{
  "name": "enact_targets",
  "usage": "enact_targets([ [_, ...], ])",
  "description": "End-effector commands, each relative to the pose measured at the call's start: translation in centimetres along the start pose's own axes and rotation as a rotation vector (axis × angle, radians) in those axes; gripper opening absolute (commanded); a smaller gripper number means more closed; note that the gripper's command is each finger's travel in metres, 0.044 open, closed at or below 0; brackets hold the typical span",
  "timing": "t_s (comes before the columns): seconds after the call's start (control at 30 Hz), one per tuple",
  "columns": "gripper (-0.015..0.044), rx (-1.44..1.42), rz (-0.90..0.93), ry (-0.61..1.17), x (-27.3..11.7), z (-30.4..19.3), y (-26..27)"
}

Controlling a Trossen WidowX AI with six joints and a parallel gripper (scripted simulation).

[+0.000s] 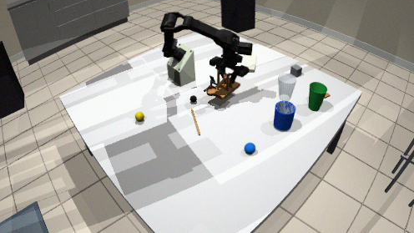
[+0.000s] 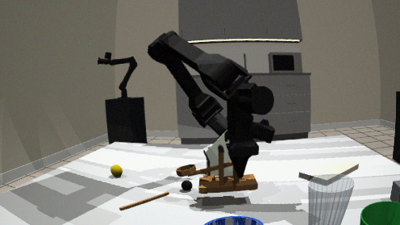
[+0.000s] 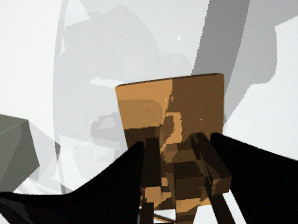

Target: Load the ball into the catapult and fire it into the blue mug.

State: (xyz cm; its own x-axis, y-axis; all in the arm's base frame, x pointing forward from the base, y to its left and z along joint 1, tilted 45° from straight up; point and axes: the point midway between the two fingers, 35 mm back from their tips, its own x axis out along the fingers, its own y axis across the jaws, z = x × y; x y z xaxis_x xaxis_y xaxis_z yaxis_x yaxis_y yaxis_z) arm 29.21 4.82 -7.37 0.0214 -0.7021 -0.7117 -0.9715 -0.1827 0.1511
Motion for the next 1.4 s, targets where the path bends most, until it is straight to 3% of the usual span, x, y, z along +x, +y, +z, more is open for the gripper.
enact_targets([
  [0.0, 0.0000, 0.123, -0.010, -0.001, -0.3, 0.0, -0.4],
  [0.47, 0.0000, 0.579, -0.011, -0.002, -0.2, -0.1, -2.7],
  [1.37, 0.0000, 0.586, -0.012, -0.001, 3.2, -0.3, -3.1],
])
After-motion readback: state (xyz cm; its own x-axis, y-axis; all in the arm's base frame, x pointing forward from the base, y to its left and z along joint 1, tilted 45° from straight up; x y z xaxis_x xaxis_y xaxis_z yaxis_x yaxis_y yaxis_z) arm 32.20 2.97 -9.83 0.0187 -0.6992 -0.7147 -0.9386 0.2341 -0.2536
